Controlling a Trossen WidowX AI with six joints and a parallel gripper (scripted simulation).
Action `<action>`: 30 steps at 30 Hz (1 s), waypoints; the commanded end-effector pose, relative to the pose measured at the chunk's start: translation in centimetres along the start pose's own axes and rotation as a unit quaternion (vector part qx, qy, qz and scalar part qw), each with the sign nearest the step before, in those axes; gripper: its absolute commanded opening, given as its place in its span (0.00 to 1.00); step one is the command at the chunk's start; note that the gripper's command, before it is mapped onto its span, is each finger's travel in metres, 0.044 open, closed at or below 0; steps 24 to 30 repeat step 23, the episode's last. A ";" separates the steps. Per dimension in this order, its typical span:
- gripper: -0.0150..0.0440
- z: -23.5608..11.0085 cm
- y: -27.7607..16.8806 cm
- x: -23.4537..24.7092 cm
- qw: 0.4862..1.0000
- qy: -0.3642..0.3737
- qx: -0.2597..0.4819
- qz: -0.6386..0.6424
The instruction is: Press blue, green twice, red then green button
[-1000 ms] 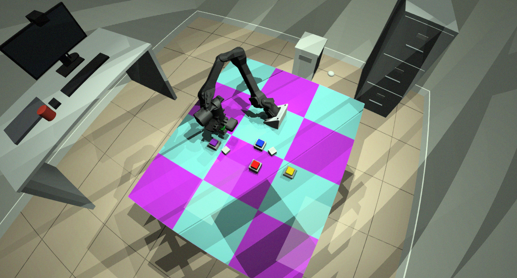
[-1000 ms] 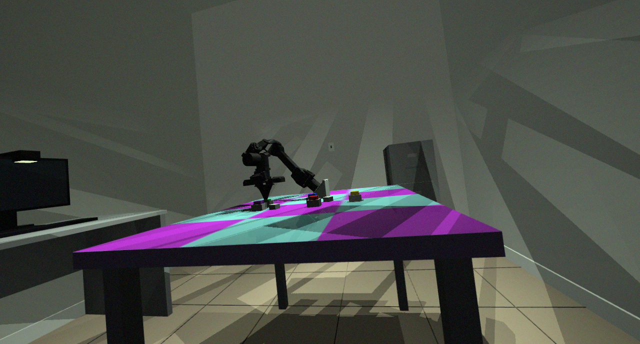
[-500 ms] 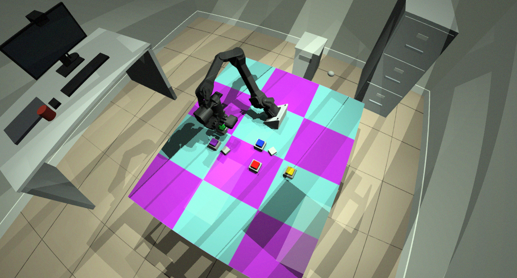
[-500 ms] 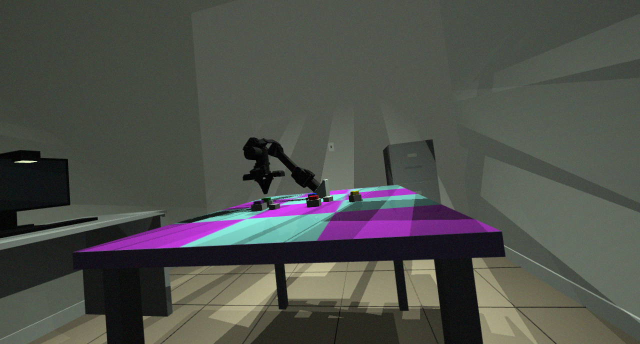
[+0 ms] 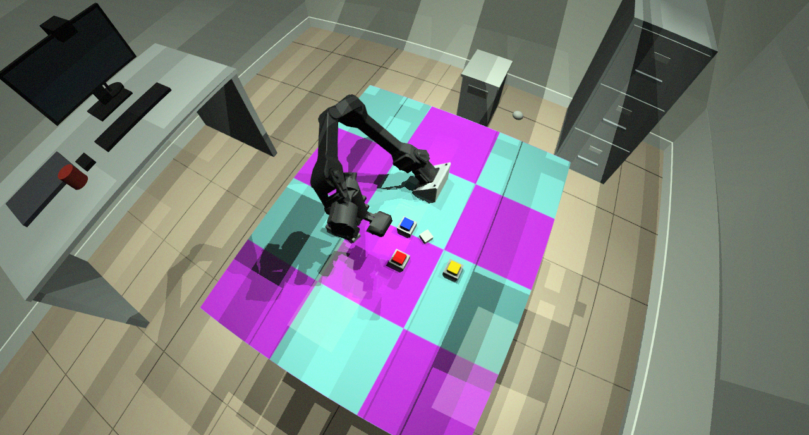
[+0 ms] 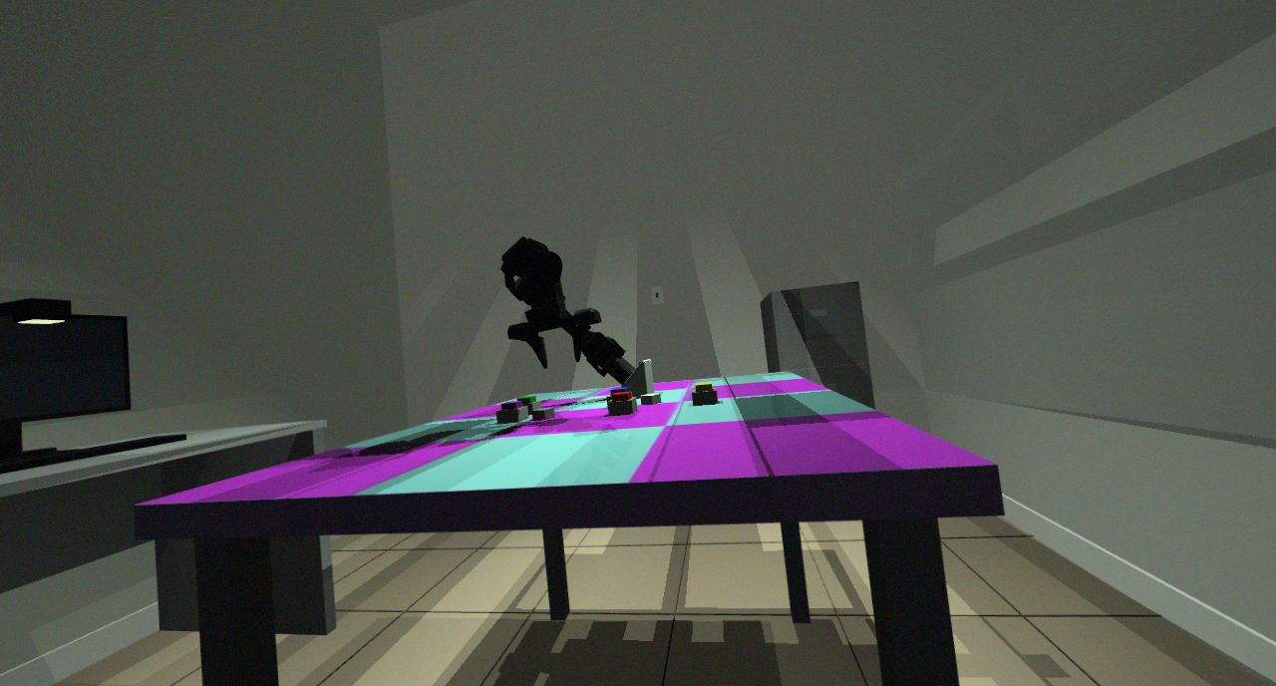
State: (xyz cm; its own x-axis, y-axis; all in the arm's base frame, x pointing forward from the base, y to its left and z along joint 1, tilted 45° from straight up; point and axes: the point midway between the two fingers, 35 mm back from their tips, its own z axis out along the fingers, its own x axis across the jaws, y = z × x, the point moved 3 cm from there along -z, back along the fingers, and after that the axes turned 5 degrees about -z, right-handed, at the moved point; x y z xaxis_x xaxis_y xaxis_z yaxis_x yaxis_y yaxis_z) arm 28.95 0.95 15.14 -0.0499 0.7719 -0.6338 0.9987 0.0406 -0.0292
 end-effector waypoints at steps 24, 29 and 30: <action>0.93 0.1 -1.8 29.1 0.999 -0.038 0.018 0.009; 0.93 0.1 -1.8 29.1 0.999 -0.038 0.018 0.009; 0.93 0.1 -1.8 29.1 0.999 -0.038 0.018 0.009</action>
